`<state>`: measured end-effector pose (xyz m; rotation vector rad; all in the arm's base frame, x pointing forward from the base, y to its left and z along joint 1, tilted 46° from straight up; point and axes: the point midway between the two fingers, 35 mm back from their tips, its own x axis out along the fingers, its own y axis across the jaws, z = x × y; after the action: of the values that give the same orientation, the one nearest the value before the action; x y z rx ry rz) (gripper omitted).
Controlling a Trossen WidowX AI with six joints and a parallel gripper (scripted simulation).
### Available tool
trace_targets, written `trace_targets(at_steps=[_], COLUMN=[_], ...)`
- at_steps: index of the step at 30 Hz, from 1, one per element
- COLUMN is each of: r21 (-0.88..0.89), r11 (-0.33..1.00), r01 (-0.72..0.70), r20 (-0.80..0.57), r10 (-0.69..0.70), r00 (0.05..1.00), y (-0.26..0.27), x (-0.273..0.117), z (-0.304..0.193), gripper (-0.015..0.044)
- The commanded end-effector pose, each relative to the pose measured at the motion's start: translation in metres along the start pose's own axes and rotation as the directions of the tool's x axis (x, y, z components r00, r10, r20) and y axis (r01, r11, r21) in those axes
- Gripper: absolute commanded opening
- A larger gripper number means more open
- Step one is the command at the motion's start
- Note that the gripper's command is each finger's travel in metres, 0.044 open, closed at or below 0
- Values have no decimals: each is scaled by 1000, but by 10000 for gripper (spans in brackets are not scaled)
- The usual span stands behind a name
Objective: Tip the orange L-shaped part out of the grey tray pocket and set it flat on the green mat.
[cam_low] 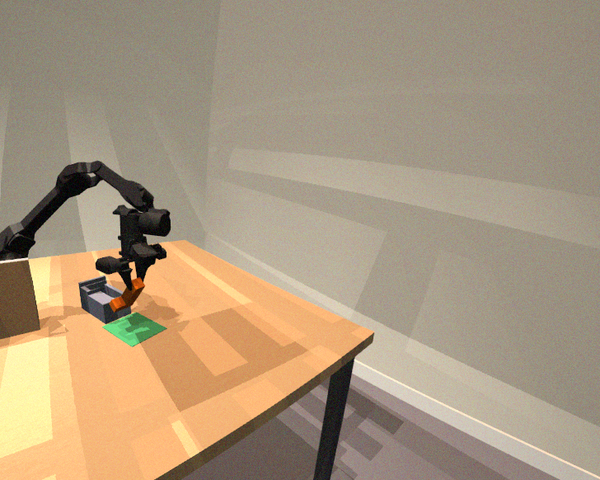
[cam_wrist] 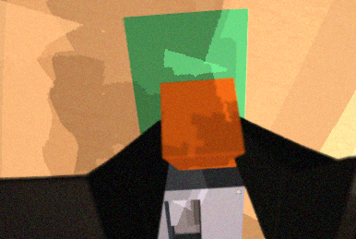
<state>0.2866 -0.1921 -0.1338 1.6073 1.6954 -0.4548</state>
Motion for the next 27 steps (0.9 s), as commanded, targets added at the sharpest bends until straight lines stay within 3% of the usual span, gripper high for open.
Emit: trace_targets(at_steps=[1,27], r21=[9,9], r11=[1000,1000], r01=[-2,-3], r20=[-6,-8], r10=[2,3], r00=[1000,1000], y=[-1,0], x=[7,48], z=[-1,-2], gripper=[0,0])
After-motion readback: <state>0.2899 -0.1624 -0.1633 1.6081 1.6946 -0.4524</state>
